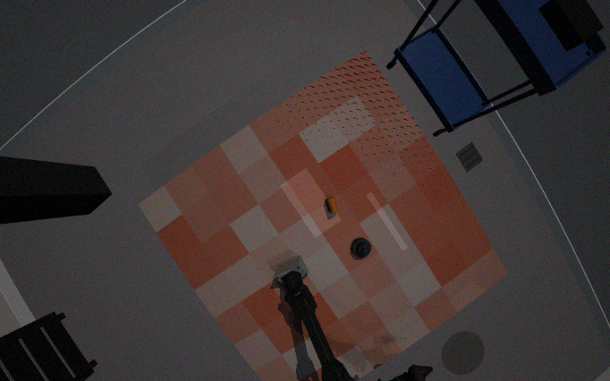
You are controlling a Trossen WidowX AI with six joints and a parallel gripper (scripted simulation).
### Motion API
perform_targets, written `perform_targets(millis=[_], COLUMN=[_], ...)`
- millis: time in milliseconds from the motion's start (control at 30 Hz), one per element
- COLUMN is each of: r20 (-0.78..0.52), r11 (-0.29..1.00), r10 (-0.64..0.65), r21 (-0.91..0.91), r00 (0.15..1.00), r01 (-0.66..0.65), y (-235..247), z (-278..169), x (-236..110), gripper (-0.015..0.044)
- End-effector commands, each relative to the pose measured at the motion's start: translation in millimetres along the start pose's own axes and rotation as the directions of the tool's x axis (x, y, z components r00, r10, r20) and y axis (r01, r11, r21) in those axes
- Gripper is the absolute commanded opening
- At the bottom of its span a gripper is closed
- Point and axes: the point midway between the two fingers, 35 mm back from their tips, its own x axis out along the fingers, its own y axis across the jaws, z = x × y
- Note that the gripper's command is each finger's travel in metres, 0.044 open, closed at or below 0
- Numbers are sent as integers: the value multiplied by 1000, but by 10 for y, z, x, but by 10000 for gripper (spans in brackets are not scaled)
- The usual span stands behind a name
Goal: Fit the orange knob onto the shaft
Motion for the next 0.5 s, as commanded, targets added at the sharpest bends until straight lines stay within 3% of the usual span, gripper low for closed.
perform_targets(millis=[0, 233, 467], r20=[-62, -184, -325], r11=[994, 969, 933], r10=[102, 228, 352], r21=[53, 138, 195], r00=[993, 956, 878], r01=[-98, -205, -302], y=[500, 1292, 2233], z=[-258, -641, -999], x=[465, 1001, 1314], gripper=[440, 440, 440])
